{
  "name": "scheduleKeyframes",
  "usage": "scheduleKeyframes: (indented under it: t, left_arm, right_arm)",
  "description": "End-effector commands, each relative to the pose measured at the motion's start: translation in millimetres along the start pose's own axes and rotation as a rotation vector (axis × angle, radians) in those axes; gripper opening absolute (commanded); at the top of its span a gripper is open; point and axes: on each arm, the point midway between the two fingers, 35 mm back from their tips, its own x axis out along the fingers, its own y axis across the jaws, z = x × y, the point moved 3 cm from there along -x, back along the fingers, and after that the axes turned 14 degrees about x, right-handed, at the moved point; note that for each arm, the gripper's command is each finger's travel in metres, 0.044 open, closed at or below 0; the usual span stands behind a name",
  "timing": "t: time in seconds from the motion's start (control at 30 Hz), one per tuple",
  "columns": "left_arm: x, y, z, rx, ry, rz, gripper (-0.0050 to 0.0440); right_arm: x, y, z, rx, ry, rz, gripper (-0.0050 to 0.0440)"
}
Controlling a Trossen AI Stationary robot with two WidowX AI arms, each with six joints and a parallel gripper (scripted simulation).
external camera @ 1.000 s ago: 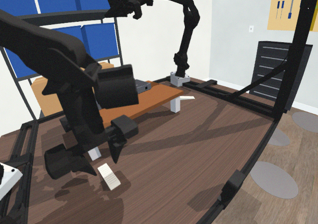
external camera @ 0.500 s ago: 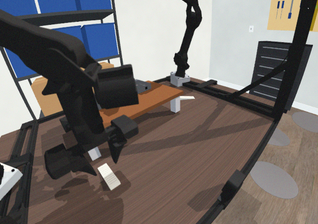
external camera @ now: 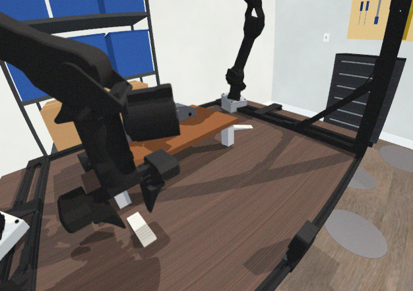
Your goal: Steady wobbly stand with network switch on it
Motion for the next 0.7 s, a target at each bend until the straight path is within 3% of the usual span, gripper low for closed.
scheduleKeyframes:
  t: [0.0,0.07,0.43,0.63,0.67]
  left_arm:
    - [0,0,0,0.000,0.000,0.000,0.0242]
    - [0,0,0,0.000,0.000,0.000,0.0242]
    - [0,0,0,0.000,0.000,0.000,0.0242]
    - [0,0,0,0.000,0.000,0.000,0.0242]
    - [0,0,0,0.000,0.000,0.000,0.0242]
  right_arm:
    - [5,0,7,0.003,-0.028,-0.002,0.0000]
    - [5,0,7,0.003,-0.028,-0.002,0.0000]
    - [-38,20,129,-0.013,-0.484,0.039,0.0000]
    - [-38,20,129,-0.013,-0.484,0.039,0.0000]
    - [-48,23,138,-0.019,-0.516,0.044,0.0000]
